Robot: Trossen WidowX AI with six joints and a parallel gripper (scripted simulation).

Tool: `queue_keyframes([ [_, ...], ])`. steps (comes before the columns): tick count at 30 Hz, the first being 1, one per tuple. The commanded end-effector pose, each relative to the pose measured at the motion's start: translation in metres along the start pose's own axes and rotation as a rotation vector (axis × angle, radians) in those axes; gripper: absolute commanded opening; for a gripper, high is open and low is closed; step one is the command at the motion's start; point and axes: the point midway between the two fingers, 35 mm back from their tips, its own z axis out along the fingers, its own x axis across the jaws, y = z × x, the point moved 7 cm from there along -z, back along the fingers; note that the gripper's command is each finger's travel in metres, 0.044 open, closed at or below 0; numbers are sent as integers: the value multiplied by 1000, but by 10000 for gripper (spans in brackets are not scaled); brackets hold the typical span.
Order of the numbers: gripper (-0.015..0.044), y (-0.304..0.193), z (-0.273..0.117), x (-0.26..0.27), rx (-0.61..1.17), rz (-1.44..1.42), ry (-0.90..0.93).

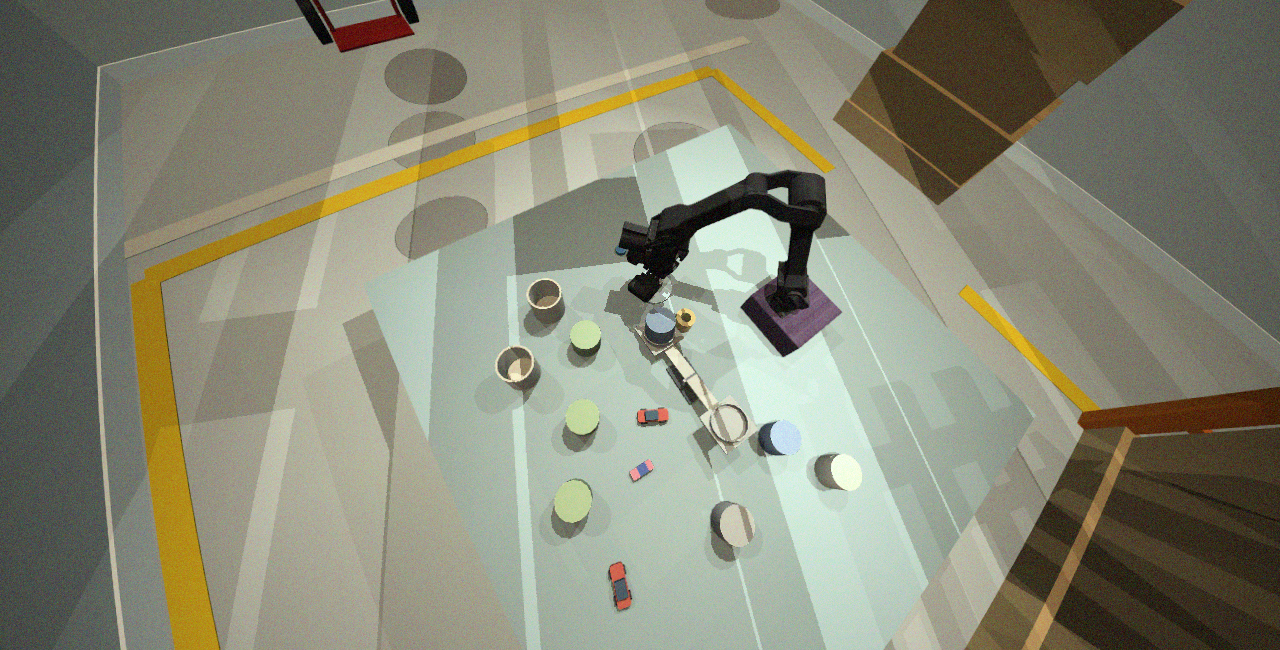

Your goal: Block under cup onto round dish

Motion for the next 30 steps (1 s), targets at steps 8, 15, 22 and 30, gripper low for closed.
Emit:
queue_keyframes([
  [8,440,1,-21,1,-1,-2,1],
  [15,440,0,-58,0,-3,-4,3],
  [22,440,-2,-105,-1,-17,0,7],
  [30,440,-2,-105,-1,-17,0,7],
])
